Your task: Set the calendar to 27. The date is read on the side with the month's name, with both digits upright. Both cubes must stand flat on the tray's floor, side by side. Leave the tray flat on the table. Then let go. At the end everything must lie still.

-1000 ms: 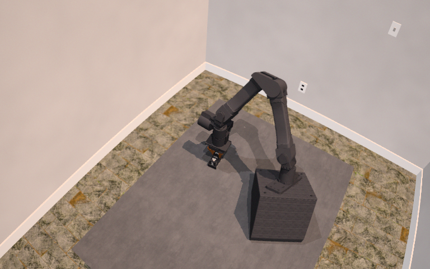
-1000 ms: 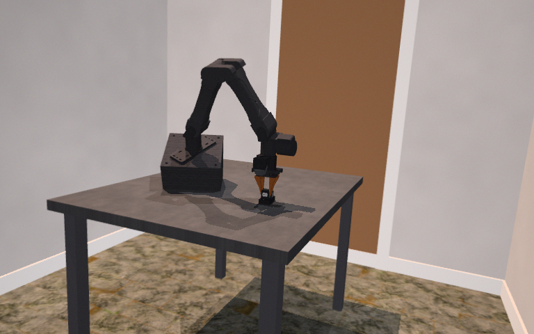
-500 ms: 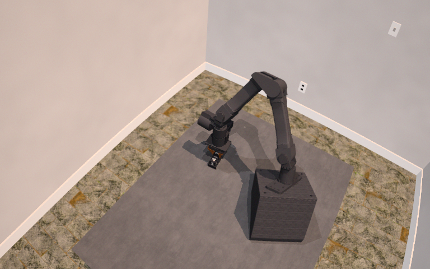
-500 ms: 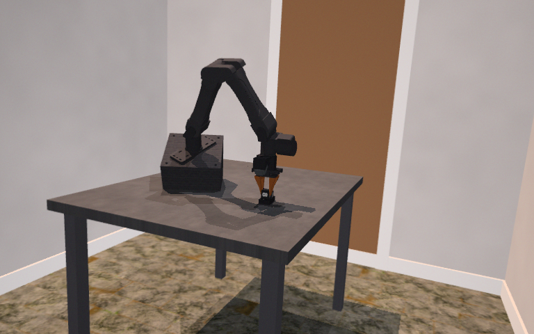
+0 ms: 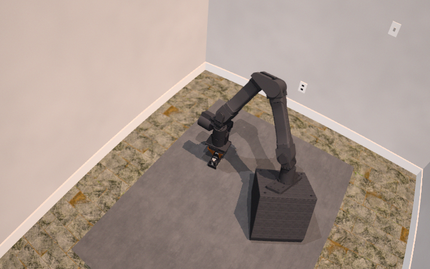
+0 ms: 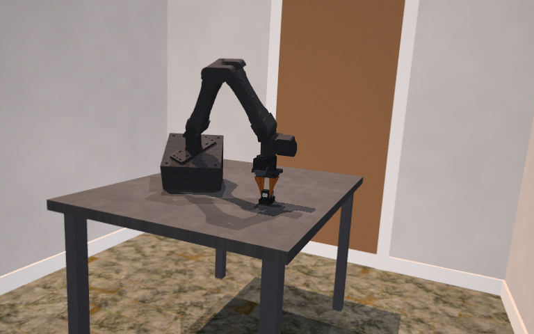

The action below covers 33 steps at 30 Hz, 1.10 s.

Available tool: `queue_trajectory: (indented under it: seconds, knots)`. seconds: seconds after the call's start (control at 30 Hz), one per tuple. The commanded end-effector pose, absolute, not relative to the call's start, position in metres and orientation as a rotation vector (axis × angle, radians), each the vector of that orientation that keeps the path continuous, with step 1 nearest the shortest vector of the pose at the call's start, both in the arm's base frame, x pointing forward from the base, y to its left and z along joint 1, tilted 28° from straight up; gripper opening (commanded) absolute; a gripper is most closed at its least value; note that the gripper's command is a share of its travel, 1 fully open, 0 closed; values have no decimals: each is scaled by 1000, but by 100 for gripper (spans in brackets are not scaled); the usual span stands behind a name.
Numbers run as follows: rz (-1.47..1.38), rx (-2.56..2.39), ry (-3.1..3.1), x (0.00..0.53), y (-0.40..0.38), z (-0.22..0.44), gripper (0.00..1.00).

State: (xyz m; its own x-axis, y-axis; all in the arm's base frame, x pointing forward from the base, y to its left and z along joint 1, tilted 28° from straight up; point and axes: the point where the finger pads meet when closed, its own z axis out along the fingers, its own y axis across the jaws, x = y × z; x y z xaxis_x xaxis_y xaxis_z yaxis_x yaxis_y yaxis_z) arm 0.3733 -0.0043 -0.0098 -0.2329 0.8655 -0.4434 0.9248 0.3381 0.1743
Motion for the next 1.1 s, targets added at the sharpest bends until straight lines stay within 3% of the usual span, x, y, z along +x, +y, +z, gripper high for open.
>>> queue_trajectory:
  seconds: [0.0, 1.07]
  knots:
    - [-165, 1559, 2145, 374, -3, -8, 26]
    - [-165, 1559, 2145, 377, -6, -15, 26]
